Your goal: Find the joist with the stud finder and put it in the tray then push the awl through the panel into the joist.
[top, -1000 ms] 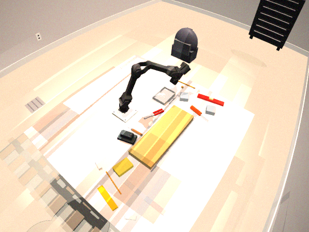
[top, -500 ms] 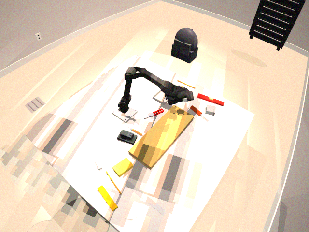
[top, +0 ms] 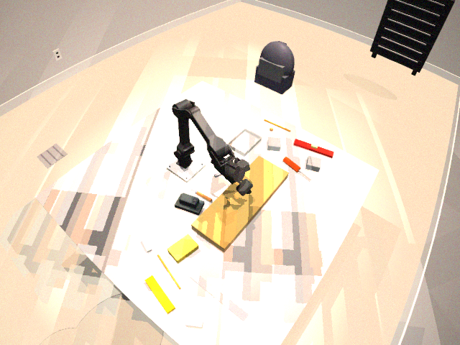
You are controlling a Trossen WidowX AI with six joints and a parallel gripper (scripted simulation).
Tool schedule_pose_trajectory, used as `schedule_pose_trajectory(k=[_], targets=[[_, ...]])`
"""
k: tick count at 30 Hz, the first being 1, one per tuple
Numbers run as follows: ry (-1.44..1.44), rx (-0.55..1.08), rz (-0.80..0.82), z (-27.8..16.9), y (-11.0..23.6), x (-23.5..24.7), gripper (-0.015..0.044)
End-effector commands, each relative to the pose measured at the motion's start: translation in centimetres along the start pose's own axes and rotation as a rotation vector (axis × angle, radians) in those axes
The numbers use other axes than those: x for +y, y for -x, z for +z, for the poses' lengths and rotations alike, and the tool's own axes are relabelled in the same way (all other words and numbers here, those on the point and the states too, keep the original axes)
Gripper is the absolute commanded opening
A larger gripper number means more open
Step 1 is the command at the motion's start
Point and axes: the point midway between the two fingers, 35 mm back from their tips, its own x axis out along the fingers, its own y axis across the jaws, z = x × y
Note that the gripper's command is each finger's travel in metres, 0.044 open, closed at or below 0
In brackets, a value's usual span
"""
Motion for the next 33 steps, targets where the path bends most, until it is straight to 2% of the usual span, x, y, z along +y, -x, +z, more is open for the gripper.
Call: schedule_pose_trajectory(k=[1,6,11,24,33], targets=[[-0.232,0.116,-0.044,-6.0,3.0,0.7,0.0440],[-0.540,0.250,-0.092,-13.0,6.9,3.5,0.0440],[-0.840,0.360,-0.130,-18.0,10.4,7.8,0.0440],[-0.880,0.374,-0.135,-18.7,11.0,8.5,0.0440],[-0.880,0.373,-0.135,-19.4,10.0,8.7,0.0440]])
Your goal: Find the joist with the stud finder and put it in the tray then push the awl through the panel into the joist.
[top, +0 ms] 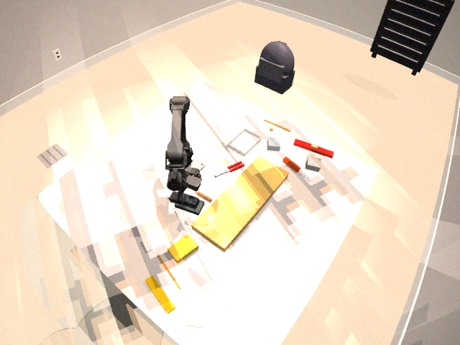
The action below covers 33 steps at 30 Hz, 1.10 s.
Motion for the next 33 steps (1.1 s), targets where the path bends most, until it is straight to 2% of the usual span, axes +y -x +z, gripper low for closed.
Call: schedule_pose_trajectory(k=[1,25,29,33], targets=[[-0.001,0.006,0.005,-0.3,-0.8,0.0,0.0440],[-0.001,0.006,0.006,-1.4,-4.3,0.2,0.0440],[-0.001,0.006,0.006,-1.4,-4.3,0.2,0.0335],[-0.001,0.006,0.006,-1.4,-4.3,0.2,0.0308]])
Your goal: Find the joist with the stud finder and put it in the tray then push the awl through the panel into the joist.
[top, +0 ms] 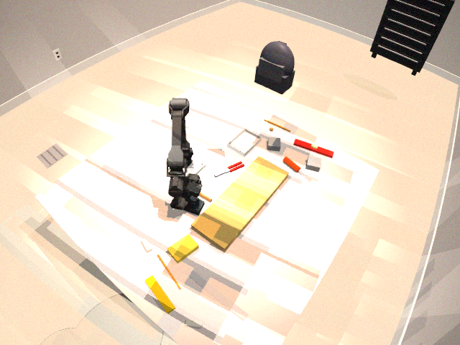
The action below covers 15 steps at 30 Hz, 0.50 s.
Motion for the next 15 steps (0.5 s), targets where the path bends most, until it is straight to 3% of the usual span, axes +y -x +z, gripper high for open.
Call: schedule_pose_trajectory(k=[1,15], targets=[[0.001,0.004,-0.001,-0.06,-0.08,-0.02,0.0302],[0.001,0.004,-0.001,-0.06,-0.08,-0.02,0.0208]])
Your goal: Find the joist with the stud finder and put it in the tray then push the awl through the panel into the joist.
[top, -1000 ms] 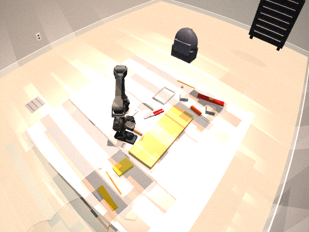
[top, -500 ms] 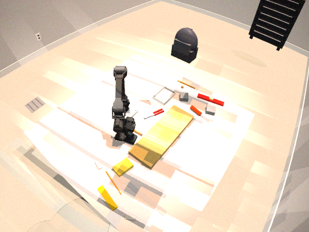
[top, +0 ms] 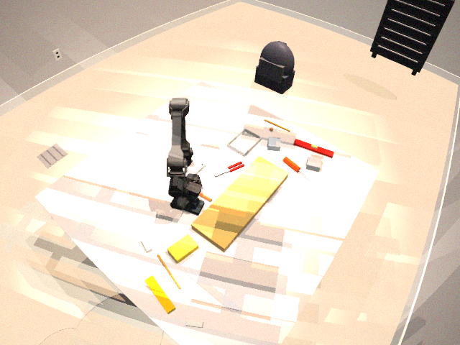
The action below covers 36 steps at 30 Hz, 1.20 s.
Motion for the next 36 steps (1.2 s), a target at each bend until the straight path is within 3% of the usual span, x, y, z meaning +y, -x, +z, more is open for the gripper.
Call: schedule_pose_trajectory(k=[1,7,13,29,36], targets=[[0.001,0.003,-0.001,-0.1,0.0,0.0,0.0202],[0.001,0.003,-0.001,-0.1,0.0,0.0,0.0162],[0.001,0.003,-0.002,0.5,1.5,-0.3,0.0004],[0.001,0.003,-0.002,2.7,9.5,-0.1,0.0000],[-0.007,0.005,-0.004,3.1,9.8,-0.3,0.0000]])
